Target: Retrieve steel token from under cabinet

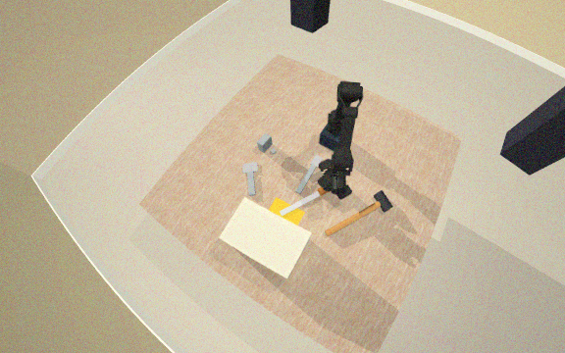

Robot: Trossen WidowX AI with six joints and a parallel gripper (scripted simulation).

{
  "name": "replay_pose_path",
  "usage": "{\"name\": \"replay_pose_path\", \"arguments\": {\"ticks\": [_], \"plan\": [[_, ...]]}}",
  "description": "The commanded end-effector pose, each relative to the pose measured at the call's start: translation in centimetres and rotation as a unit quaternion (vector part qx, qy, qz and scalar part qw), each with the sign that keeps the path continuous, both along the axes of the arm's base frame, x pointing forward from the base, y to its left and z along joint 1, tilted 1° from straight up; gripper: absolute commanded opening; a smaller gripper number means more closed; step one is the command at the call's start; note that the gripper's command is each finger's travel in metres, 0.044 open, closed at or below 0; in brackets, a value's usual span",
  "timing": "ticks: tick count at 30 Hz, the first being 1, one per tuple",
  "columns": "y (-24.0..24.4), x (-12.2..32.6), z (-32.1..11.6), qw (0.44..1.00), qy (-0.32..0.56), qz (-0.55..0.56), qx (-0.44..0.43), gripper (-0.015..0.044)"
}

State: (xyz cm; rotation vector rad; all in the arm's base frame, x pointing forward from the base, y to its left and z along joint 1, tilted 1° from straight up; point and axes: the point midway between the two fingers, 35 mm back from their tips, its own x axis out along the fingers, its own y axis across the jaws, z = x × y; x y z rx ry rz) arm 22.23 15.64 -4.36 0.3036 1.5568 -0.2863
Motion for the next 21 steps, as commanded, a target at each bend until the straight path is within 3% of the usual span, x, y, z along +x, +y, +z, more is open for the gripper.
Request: {"name": "replay_pose_path", "arguments": {"ticks": [1,21], "plan": [[-0.5,0.2,0.0,1.000,-0.001,-0.001,-0.001,0.0000],[-2.5,1.1,0.0,1.000,-0.001,-0.004,-0.002,0.0000]]}}
